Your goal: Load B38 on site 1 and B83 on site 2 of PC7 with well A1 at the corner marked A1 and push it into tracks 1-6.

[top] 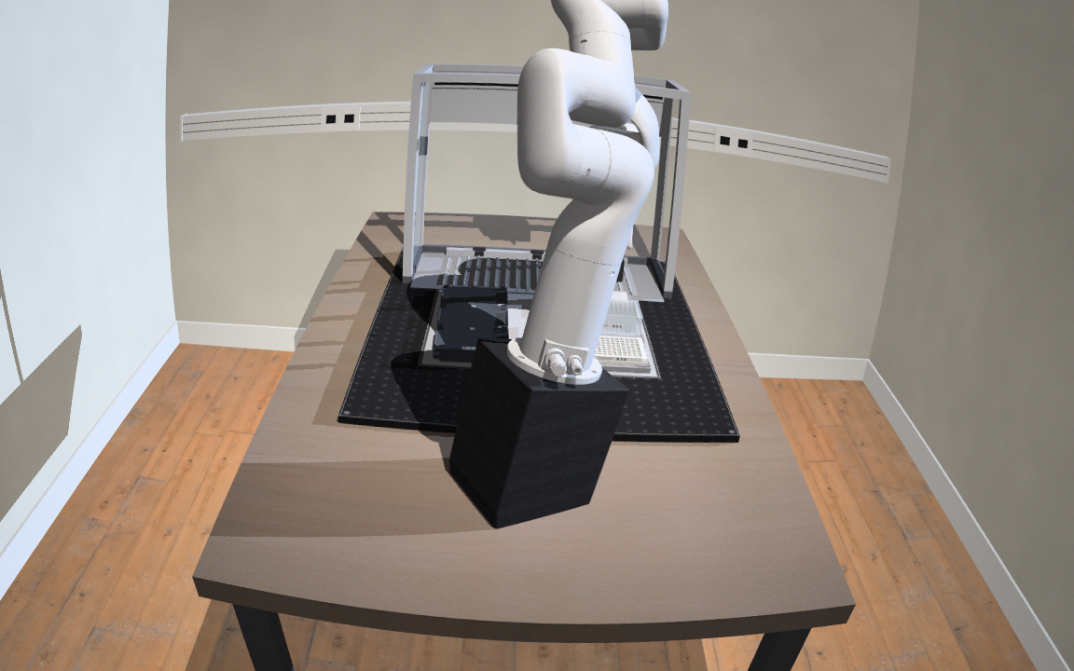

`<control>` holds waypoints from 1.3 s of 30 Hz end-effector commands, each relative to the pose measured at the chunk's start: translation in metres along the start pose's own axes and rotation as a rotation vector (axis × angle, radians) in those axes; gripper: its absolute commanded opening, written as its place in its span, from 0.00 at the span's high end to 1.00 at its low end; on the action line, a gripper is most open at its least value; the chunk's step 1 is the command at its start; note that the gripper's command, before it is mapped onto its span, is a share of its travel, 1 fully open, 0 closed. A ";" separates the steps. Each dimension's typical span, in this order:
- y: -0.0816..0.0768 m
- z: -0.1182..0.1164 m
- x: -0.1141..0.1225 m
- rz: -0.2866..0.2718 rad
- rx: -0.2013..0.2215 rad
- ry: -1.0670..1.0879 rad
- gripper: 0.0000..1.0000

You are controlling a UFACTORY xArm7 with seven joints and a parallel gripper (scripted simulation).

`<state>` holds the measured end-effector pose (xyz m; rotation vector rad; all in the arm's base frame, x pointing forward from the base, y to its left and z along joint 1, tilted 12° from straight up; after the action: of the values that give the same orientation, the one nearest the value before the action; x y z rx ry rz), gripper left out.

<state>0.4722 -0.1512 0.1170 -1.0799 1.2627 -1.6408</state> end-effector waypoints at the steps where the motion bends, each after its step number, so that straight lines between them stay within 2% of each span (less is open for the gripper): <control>1: 0.007 0.001 0.000 0.002 0.004 0.000 0.00; 24: 0.040 0.002 0.000 0.002 0.004 0.000 0.00; 39: 0.040 0.002 0.000 0.002 0.004 0.000 0.00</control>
<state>0.4761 -0.1595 0.0768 -1.0790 1.2623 -1.6400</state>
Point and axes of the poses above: the point where the finger pads meet when closed, its own y axis out along the fingers, its own z axis across the jaws, x = y × z, the point moved 9 cm from there along -y, back along the fingers, and after that the axes turned 13 degrees about y, right-handed, at the moved point
